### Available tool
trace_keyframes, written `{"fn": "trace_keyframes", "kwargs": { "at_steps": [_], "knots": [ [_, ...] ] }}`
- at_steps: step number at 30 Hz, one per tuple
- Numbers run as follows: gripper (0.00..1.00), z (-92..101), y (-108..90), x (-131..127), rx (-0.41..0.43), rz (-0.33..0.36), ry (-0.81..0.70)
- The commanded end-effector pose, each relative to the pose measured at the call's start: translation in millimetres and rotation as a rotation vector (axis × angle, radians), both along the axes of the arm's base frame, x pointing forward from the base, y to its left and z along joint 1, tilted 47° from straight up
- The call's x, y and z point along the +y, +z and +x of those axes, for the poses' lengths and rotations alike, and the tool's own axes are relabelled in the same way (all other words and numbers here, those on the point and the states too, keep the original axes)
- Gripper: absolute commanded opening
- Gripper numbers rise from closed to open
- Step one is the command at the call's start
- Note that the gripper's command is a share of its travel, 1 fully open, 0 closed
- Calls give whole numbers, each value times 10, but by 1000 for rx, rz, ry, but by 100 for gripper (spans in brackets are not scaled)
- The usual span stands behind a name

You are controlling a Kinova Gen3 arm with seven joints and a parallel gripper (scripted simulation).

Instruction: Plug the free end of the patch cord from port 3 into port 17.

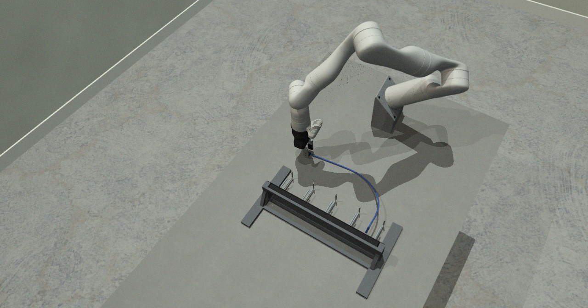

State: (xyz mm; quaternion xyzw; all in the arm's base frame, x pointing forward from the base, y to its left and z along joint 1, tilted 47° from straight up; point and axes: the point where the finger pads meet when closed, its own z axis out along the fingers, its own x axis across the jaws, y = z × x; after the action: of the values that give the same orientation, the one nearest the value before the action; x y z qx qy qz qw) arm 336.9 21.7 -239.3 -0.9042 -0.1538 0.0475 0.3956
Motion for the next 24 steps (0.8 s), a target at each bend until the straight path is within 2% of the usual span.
{"fn": "trace_keyframes", "kwargs": {
  "at_steps": [1, 24],
  "knots": [
    [73, -12, -6, 12, -12, 1, 16],
    [73, -22, -37, 44, -12, 1, 16]
  ]
}}
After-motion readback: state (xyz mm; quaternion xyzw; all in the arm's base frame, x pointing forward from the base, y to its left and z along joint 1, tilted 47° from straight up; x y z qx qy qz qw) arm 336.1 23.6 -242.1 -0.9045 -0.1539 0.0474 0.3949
